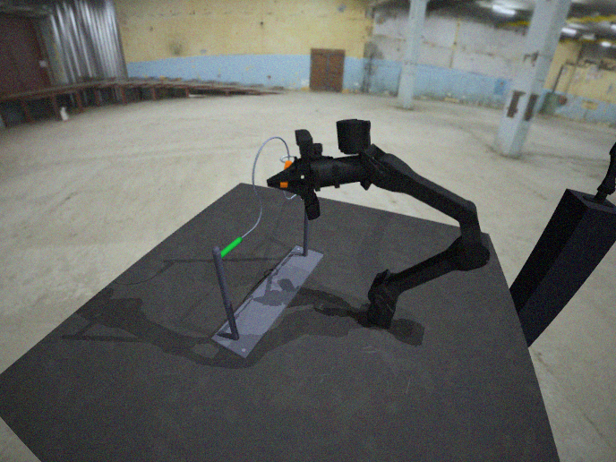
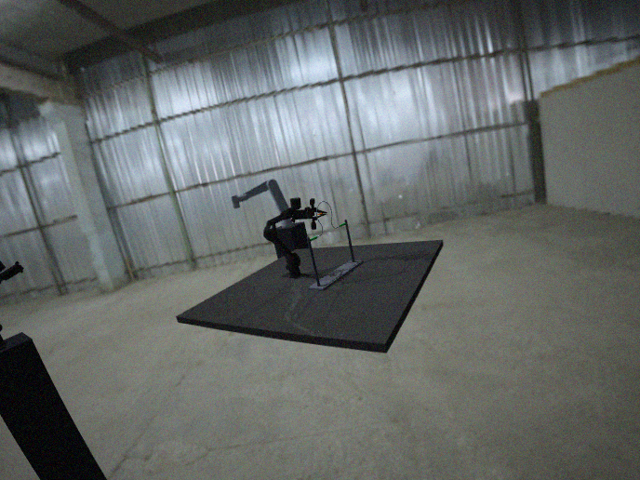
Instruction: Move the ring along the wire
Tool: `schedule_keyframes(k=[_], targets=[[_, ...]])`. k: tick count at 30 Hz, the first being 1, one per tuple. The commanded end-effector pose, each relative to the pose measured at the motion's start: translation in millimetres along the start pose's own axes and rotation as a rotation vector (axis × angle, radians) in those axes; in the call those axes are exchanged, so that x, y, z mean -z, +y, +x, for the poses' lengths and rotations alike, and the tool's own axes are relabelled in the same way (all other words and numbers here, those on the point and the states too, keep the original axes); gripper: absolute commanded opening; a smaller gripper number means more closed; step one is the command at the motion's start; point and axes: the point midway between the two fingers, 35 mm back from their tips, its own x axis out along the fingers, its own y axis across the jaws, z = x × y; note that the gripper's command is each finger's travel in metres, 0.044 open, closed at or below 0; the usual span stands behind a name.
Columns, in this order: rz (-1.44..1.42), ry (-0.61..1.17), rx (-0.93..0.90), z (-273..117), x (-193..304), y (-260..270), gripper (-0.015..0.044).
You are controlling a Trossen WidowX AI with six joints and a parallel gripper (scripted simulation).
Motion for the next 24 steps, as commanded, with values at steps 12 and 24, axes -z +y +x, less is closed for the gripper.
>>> schedule_keyframes(k=[12, 24], targets=[[-0.158, -0.023, 0.119, 2.4, -2.3, -6.7, -0.0150], [-0.289, -0.040, 0.214, 2.1, -3.6, -12.5, -0.0150]])
